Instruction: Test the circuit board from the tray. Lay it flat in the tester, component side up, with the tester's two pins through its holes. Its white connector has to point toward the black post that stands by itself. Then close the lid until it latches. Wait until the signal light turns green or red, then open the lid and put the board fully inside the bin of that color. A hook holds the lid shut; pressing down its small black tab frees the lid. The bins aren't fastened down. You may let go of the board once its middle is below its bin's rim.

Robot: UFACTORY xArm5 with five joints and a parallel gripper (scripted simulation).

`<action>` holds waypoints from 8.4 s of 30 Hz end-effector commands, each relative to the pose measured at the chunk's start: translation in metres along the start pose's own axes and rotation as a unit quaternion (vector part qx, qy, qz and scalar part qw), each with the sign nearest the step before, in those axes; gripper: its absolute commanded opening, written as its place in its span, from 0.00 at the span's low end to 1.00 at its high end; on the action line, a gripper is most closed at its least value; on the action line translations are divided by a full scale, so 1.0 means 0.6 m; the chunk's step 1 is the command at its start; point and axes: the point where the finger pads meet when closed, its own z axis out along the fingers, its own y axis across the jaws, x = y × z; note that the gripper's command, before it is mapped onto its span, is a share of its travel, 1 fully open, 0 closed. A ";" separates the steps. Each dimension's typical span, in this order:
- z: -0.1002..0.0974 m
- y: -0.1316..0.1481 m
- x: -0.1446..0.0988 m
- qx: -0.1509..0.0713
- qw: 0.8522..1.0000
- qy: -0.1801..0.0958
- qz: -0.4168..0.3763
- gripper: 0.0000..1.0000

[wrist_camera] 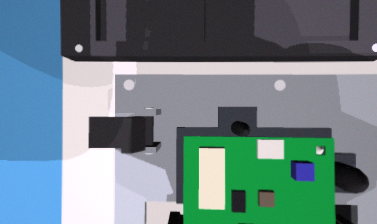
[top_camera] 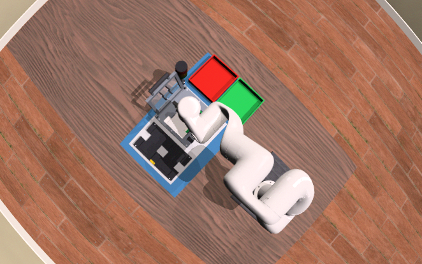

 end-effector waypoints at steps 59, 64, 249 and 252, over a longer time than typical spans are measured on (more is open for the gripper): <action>0.003 0.004 0.000 -0.002 1.000 0.000 0.000 0.79; 0.004 0.004 0.000 -0.002 1.000 0.000 0.000 0.79; -0.392 0.244 -0.002 -0.002 1.000 0.000 0.000 0.52; -0.392 0.244 -0.002 -0.002 1.000 0.000 0.000 0.52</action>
